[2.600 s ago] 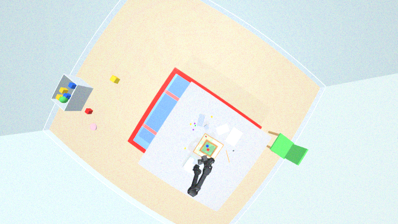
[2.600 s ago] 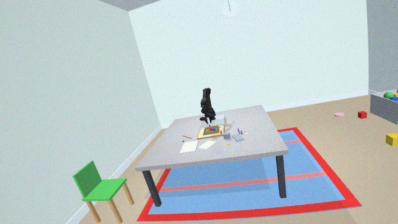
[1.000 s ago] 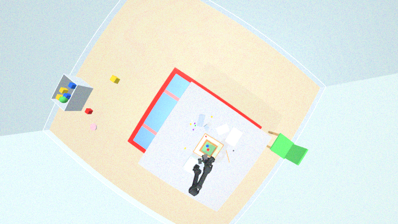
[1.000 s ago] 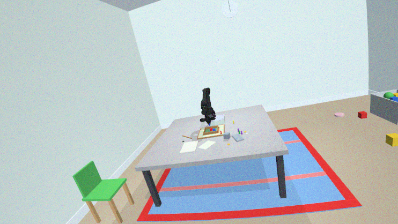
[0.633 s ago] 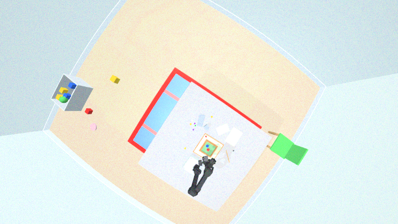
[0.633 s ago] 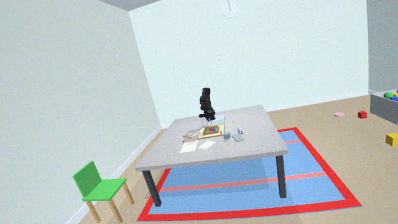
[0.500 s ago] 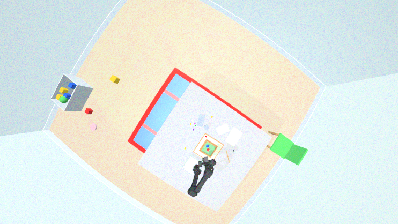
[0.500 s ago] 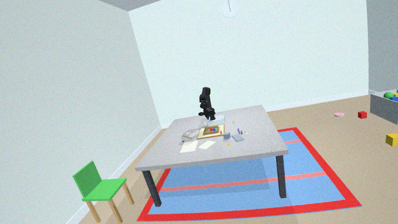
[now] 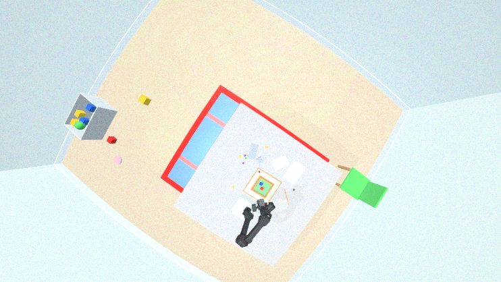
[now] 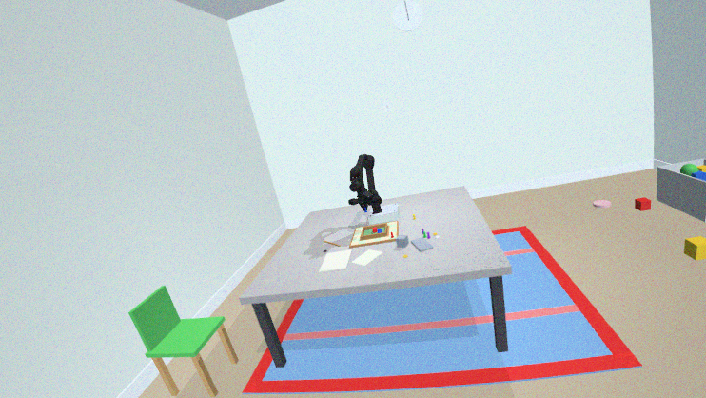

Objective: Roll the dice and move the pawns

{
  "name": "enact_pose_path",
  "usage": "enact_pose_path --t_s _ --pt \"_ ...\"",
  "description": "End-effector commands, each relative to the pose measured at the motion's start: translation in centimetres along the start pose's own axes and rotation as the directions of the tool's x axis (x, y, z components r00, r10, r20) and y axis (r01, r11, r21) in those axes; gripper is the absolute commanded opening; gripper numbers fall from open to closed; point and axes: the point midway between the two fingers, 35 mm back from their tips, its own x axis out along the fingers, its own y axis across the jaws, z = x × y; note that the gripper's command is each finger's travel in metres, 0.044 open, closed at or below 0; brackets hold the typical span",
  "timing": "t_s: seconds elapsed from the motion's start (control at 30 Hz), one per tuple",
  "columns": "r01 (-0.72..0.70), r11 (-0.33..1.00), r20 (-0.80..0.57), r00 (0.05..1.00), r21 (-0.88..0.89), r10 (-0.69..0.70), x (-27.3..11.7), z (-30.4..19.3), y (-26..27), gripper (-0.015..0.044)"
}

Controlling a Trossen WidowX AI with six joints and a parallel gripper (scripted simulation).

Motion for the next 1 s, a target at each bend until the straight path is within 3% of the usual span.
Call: enact_pose_path --t_s 0.0,0.6,0.97 --pt "-0.005 1.000 -0.009 1.000 -0.002 0.005 1.2 -0.9 -0.9 0.0000" --pt "-0.001 1.000 -0.015 1.000 -0.002 0.001 5.9 -5.7 -4.4 0.0000" --pt "-0.001 1.000 -0.015 1.000 -0.002 0.001 8.6 -5.9 -4.5 0.0000"
